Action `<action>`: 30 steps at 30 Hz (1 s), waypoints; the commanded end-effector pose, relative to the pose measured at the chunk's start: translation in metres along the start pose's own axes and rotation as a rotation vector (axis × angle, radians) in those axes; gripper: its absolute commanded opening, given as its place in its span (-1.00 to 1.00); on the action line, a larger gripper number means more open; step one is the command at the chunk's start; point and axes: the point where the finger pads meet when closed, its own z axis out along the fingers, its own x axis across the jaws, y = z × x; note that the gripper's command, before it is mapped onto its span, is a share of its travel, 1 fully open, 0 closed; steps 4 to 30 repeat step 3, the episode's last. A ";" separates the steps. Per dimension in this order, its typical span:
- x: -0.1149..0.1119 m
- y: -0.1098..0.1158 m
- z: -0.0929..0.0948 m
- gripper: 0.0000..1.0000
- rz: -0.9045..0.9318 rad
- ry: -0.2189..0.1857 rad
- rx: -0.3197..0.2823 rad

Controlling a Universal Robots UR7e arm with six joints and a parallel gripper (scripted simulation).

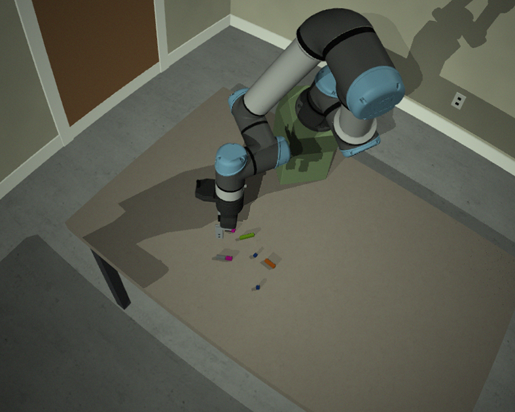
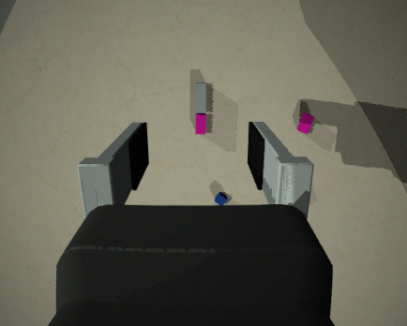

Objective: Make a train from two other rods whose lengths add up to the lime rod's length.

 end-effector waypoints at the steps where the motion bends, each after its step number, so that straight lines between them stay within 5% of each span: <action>1: 0.000 0.000 0.000 1.00 0.000 -0.001 0.001; 30: 0.000 0.000 0.000 1.00 0.000 -0.001 0.001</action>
